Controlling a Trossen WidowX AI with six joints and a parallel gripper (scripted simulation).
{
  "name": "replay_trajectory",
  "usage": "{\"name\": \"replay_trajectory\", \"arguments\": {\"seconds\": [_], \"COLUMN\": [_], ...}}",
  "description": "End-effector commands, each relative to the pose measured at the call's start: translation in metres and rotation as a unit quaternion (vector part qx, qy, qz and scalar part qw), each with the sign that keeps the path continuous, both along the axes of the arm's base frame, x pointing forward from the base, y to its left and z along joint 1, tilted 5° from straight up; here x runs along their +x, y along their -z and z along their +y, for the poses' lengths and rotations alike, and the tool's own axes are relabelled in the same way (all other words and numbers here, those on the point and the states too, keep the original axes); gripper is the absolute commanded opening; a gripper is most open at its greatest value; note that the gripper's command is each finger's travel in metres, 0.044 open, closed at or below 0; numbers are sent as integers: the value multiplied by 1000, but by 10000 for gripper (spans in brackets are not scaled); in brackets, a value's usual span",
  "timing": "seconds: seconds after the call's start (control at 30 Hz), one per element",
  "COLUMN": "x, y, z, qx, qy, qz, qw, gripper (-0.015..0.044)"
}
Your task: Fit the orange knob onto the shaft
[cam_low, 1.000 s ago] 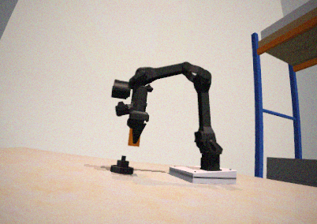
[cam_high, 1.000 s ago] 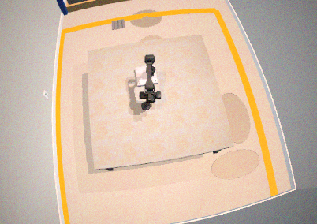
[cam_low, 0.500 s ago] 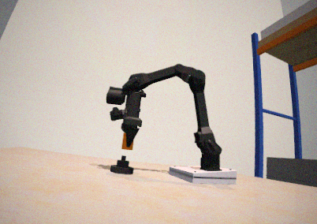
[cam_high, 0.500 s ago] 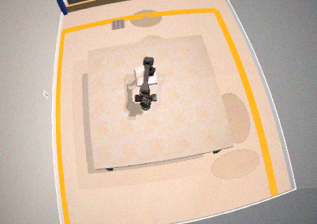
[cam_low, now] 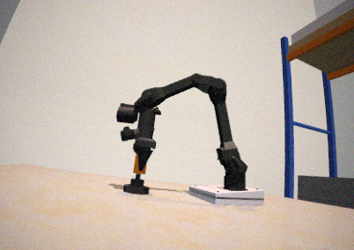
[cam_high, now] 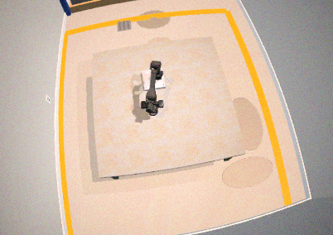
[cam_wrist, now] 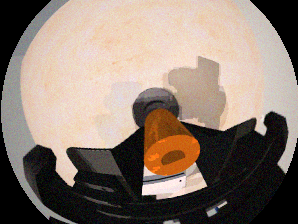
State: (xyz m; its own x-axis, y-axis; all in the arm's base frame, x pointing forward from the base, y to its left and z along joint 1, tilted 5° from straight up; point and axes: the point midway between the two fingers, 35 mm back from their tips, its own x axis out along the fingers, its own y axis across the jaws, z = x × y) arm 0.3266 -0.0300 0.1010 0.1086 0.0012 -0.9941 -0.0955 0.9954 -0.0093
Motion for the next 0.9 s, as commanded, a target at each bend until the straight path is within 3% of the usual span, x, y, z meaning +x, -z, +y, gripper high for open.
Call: {"name": "replay_trajectory", "arguments": {"seconds": [0.0,0.87], "x": [1,5], "y": [2,-1], "z": [0,1], "qx": [2,2], "qy": [-1,0], "qz": [-5,-6], "qw": [1000,1000], "gripper": [0,0]}}
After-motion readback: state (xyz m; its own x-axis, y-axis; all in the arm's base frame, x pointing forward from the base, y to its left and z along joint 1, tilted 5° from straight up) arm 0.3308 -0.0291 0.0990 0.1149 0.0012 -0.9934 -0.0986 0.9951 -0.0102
